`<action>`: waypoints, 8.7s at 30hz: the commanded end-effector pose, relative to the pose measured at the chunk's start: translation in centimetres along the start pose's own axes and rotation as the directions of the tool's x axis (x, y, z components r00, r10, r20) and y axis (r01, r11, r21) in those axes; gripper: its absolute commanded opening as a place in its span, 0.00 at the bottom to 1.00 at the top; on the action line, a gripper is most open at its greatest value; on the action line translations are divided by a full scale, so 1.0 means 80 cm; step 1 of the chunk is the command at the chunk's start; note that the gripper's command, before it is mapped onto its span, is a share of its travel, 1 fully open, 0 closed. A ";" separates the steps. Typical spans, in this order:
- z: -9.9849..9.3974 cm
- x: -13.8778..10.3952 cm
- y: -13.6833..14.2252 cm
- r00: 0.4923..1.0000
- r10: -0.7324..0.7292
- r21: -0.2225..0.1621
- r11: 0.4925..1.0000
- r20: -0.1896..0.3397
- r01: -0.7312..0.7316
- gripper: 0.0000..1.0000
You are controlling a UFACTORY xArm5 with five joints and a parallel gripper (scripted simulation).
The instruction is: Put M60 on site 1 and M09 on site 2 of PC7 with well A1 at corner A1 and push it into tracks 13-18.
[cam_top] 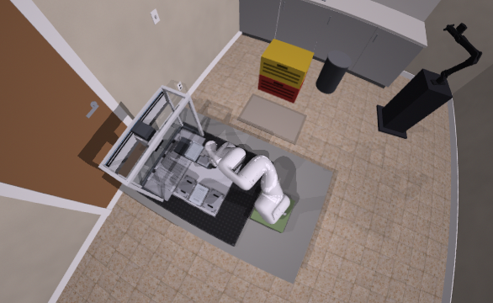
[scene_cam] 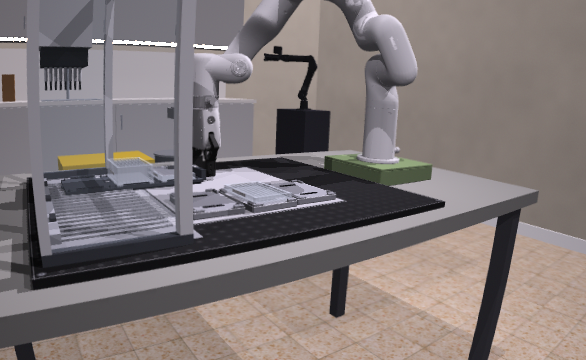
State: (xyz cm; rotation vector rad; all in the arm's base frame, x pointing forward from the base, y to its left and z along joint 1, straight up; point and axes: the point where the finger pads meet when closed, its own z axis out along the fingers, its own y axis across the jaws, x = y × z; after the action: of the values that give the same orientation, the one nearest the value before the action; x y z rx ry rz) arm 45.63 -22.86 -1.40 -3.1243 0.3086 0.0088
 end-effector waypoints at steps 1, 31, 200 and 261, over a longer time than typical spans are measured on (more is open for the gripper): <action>-0.002 0.006 0.001 1.000 0.000 0.000 1.000 -0.005 0.000 0.81; -0.002 0.032 0.001 1.000 0.000 0.000 1.000 -0.005 0.000 0.81; -0.002 0.036 0.001 1.000 0.000 0.000 1.000 -0.005 0.000 0.81; -0.092 0.034 0.001 1.000 0.000 0.000 1.000 -0.005 0.000 0.81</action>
State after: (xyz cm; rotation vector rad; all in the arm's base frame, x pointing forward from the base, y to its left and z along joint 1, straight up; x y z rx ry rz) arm 48.23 -23.40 5.38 -3.1247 0.3084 0.0075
